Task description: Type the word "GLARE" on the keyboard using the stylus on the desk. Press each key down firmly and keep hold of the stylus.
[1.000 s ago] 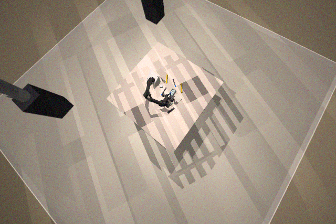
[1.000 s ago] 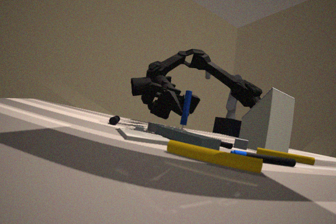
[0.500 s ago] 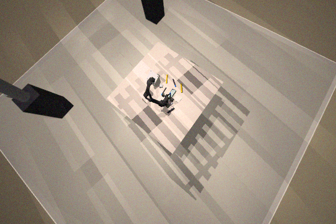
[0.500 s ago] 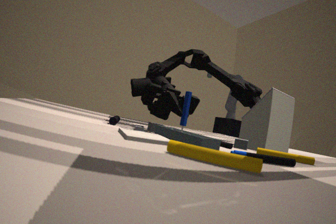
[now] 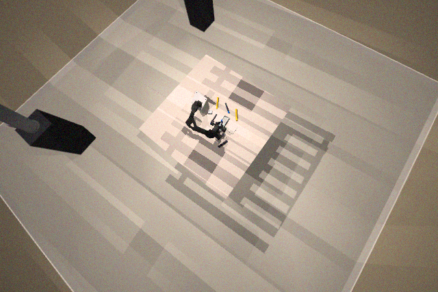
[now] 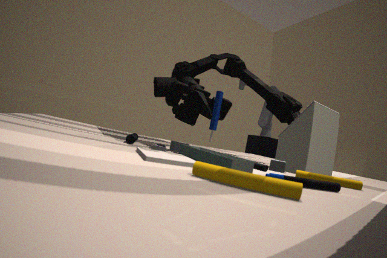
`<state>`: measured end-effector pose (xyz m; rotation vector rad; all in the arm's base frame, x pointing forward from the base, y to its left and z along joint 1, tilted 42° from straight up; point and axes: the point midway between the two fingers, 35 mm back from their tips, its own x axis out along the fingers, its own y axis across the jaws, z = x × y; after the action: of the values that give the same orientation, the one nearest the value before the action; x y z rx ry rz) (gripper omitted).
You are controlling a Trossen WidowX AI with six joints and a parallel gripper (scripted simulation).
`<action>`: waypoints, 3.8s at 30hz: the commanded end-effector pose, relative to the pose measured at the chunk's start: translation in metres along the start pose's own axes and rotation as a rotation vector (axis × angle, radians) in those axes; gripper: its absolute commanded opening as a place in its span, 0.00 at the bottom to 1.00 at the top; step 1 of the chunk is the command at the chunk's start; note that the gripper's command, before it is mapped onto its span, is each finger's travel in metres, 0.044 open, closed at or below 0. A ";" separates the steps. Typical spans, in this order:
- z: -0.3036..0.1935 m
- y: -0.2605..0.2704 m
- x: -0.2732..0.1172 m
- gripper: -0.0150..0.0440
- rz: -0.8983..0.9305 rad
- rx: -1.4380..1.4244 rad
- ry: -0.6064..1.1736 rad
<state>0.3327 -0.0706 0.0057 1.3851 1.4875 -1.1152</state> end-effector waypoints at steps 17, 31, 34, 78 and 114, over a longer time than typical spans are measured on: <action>0.013 0.000 -0.031 0.25 -0.005 0.010 0.003; 0.032 -0.001 -0.023 0.25 -0.006 0.011 0.003; 0.033 0.000 -0.022 0.34 -0.005 0.011 0.003; 0.048 0.000 -0.014 0.39 -0.006 0.012 0.002; 0.019 0.000 -0.031 0.34 0.000 0.000 -0.003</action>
<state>0.3351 -0.0979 0.0292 1.3843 1.4862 -1.1195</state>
